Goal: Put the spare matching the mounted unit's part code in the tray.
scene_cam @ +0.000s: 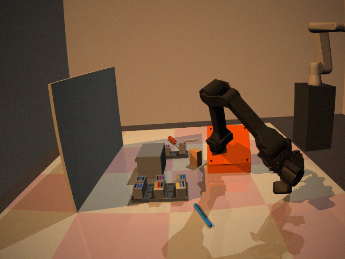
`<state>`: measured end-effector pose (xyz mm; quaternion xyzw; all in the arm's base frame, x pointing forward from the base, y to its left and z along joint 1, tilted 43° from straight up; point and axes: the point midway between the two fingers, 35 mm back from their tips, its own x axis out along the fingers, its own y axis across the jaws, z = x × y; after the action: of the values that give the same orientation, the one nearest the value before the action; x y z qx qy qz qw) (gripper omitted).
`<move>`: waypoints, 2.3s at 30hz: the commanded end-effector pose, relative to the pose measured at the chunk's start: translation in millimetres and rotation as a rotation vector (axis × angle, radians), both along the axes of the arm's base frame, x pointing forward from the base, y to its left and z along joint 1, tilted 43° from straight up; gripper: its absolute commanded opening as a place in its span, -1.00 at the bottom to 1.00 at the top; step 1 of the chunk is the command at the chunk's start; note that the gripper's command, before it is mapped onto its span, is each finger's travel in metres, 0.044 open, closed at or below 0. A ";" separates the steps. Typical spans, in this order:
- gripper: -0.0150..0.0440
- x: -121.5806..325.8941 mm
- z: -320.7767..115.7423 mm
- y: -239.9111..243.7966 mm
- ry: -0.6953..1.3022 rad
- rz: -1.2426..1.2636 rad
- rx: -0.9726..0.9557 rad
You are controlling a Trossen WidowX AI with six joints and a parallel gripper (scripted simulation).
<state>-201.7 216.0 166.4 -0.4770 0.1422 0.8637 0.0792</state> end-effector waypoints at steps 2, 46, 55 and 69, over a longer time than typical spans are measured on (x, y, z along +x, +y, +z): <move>1.00 0.0 0.0 0.0 0.000 0.000 0.000; 1.00 461.3 101.2 30.4 -0.014 -1.622 0.328; 1.00 550.1 54.0 -87.2 0.090 -2.010 0.050; 1.00 565.1 -25.5 -314.6 0.653 -2.537 -0.316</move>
<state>373.4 -54.9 155.6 0.1425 0.5877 0.2684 0.7498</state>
